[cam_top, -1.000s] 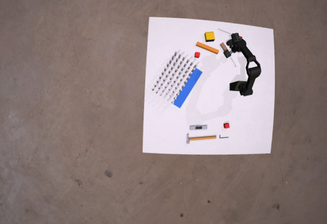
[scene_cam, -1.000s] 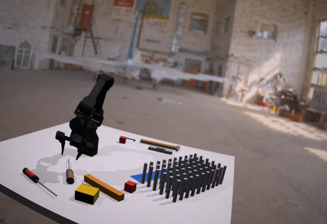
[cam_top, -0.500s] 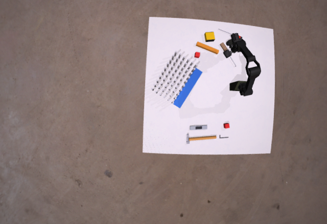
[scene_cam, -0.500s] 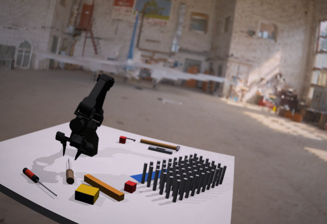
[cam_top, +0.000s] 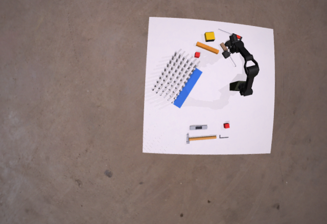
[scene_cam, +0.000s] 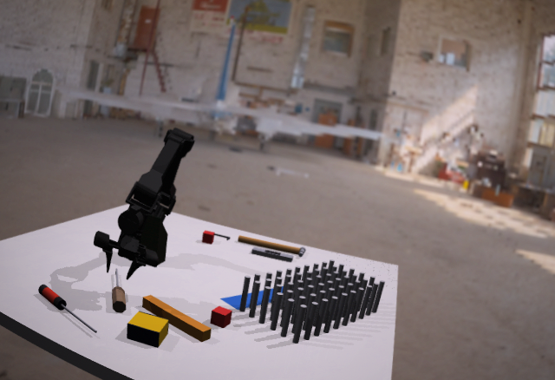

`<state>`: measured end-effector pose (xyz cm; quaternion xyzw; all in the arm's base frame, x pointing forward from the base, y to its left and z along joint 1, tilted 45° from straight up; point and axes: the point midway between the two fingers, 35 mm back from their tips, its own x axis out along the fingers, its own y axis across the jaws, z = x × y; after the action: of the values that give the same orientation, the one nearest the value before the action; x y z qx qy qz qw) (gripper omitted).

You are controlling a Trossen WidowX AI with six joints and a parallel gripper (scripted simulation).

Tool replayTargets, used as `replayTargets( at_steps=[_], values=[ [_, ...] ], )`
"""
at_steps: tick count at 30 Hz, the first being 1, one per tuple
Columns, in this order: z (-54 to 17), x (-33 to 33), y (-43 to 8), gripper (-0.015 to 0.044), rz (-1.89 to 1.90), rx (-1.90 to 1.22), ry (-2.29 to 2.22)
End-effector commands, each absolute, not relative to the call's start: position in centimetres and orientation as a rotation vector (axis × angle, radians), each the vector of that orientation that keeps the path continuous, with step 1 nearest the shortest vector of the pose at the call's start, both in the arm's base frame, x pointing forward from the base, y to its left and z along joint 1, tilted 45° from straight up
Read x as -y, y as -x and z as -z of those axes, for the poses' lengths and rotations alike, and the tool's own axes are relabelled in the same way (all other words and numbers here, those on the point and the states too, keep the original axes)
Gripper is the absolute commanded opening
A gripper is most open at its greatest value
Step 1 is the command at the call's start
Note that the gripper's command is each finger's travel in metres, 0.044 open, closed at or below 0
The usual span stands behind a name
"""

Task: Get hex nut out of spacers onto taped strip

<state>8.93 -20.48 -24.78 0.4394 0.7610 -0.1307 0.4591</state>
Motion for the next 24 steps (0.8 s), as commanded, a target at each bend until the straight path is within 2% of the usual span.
replayTargets(
  at_steps=[1, 24],
  values=[
    [25.4, 19.6, -8.9, 0.028, 0.316, -1.877, -1.095],
    [27.8, 17.0, -9.0, 0.028, 0.315, -1.877, -1.096]
  ],
)
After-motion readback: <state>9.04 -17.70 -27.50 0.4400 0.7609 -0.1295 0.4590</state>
